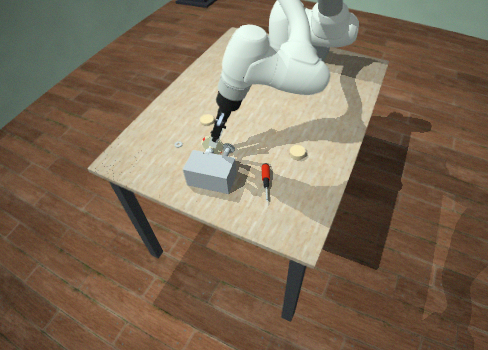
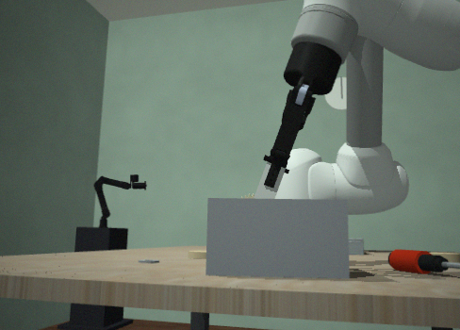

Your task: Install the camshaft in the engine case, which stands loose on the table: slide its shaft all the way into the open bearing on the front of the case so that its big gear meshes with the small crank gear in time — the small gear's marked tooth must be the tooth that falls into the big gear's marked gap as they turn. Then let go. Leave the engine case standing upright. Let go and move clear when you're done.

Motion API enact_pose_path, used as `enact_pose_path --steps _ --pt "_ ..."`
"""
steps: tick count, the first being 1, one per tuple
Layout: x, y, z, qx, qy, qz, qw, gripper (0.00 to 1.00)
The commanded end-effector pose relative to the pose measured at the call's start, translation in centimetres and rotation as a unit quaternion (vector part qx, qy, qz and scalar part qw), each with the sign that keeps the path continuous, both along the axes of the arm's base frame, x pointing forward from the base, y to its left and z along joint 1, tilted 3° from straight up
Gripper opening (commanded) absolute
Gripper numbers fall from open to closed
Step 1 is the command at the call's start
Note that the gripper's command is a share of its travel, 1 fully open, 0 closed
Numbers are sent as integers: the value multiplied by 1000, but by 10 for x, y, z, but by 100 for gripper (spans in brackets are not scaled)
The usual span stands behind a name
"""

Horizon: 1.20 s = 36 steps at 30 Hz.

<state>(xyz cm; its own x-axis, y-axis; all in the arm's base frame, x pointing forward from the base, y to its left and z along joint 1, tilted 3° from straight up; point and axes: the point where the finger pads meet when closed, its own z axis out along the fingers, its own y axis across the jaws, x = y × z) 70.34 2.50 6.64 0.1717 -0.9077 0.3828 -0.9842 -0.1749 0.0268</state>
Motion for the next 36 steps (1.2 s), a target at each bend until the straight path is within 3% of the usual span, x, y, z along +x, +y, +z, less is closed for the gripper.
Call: enact_pose_path --steps 1,36 --pt "0 0 0 0 0 0 1000 19" --pt "8 1 0 0 0 0 1000 19"
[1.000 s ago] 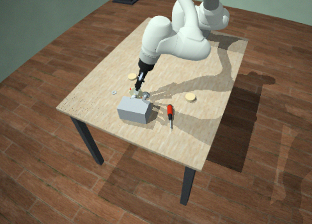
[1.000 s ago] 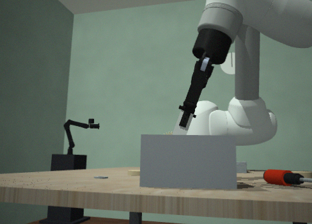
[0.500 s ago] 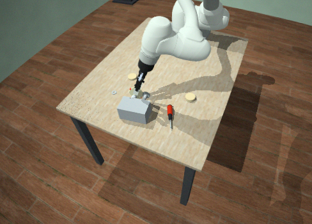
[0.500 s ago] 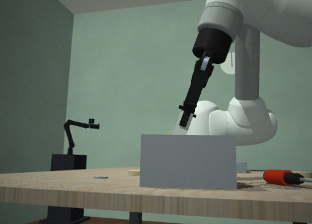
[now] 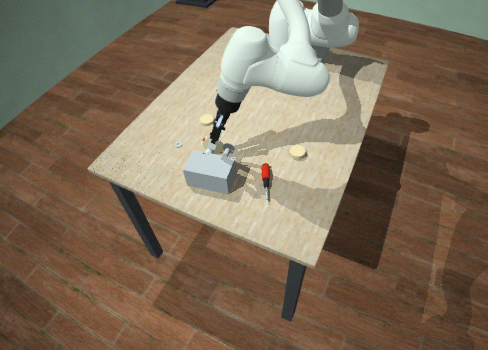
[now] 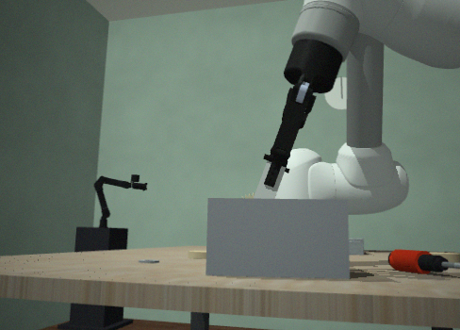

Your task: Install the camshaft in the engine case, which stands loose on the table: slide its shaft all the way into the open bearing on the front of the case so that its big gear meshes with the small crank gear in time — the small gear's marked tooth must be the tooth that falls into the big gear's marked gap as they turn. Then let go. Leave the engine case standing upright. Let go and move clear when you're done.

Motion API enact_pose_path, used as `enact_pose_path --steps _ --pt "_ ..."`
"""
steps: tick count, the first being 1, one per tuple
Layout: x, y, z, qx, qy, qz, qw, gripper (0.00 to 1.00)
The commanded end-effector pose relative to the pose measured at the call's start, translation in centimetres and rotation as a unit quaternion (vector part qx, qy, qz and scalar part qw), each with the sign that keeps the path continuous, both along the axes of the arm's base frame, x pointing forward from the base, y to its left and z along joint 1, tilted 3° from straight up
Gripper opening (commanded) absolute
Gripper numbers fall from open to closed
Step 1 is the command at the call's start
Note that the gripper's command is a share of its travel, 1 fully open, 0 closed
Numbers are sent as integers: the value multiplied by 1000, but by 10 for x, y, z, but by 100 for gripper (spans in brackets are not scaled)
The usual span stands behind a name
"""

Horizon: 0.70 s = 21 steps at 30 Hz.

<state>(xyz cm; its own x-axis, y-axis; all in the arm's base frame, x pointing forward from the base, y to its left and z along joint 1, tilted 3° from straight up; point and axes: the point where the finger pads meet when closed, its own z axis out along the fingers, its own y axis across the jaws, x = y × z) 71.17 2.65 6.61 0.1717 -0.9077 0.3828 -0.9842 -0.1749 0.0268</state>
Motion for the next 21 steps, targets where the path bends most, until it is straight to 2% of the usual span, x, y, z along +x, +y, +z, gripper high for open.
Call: enact_pose_path --steps 1,21 --pt "-1 0 0 0 0 0 1000 19" --pt "-8 -1 0 0 0 0 1000 19"
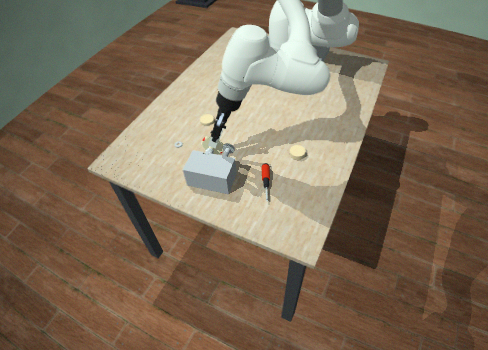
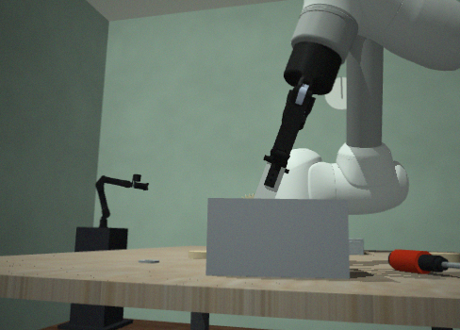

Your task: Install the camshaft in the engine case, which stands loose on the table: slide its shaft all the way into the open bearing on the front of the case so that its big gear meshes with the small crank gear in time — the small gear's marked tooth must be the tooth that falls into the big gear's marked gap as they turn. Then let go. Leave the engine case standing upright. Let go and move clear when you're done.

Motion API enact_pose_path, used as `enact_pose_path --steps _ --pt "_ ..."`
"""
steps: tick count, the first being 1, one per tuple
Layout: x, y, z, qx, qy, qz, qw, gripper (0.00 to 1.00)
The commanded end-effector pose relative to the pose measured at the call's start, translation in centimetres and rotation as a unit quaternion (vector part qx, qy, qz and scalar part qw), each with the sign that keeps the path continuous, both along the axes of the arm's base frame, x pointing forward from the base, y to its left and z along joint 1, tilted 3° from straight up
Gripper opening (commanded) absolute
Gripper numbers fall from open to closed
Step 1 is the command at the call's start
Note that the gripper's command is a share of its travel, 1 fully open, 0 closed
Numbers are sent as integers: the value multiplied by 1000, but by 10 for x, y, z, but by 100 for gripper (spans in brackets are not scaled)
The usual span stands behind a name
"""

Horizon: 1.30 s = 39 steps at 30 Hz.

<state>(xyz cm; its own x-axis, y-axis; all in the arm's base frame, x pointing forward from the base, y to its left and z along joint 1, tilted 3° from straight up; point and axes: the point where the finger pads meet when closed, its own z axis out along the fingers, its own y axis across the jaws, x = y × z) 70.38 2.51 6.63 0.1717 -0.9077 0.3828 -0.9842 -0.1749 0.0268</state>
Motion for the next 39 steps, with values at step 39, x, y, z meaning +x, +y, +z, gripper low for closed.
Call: enact_pose_path --steps 39 --pt "0 2 5 0 0 0 1000 19"
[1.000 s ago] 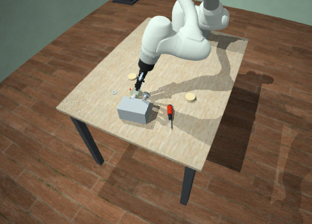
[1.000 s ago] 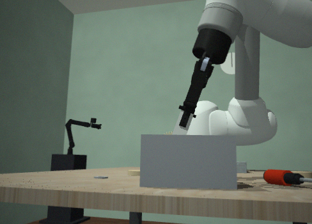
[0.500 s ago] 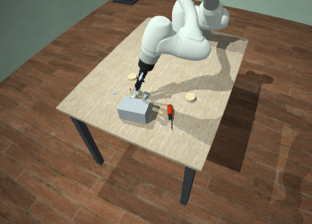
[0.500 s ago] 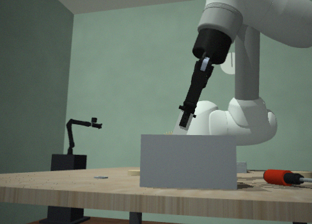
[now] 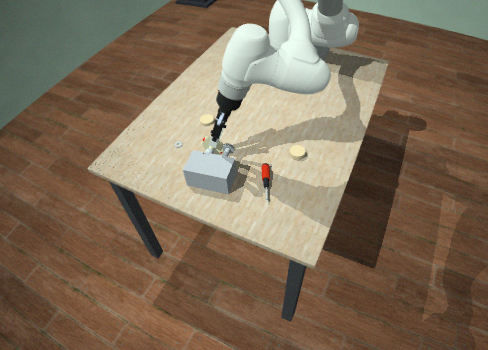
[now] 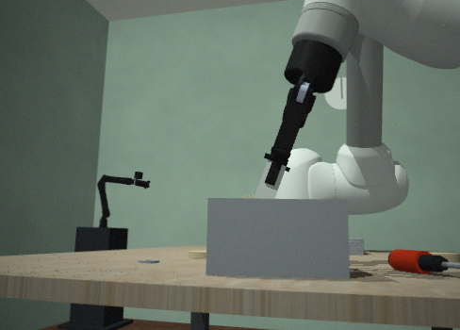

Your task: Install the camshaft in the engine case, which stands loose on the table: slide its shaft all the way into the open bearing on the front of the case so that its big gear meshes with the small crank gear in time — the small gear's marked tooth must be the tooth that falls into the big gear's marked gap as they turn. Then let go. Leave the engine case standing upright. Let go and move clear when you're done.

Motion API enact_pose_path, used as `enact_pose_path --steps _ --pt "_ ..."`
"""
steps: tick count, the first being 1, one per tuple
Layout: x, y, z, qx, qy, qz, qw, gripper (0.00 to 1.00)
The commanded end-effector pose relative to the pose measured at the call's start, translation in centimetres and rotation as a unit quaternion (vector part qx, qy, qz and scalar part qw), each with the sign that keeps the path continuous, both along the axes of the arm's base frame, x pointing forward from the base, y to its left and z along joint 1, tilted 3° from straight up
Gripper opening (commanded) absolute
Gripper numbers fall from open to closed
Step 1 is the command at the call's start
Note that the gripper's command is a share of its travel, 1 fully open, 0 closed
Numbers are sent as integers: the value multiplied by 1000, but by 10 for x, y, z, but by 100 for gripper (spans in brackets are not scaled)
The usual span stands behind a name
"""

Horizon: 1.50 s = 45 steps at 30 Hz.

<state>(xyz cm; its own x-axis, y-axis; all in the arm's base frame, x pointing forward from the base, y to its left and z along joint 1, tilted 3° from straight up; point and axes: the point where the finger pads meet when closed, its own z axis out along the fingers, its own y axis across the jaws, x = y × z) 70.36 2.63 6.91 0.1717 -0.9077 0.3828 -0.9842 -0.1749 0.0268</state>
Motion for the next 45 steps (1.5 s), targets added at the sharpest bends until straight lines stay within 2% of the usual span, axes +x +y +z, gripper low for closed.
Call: enact_pose_path --steps 1,20,36,45 --pt "0 1 3 0 0 0 1000 19" --pt "-2 16 39 0 0 0 1000 19" --pt "-2 18 45 0 0 0 1000 19" --pt "-2 19 59 0 0 0 1000 19"
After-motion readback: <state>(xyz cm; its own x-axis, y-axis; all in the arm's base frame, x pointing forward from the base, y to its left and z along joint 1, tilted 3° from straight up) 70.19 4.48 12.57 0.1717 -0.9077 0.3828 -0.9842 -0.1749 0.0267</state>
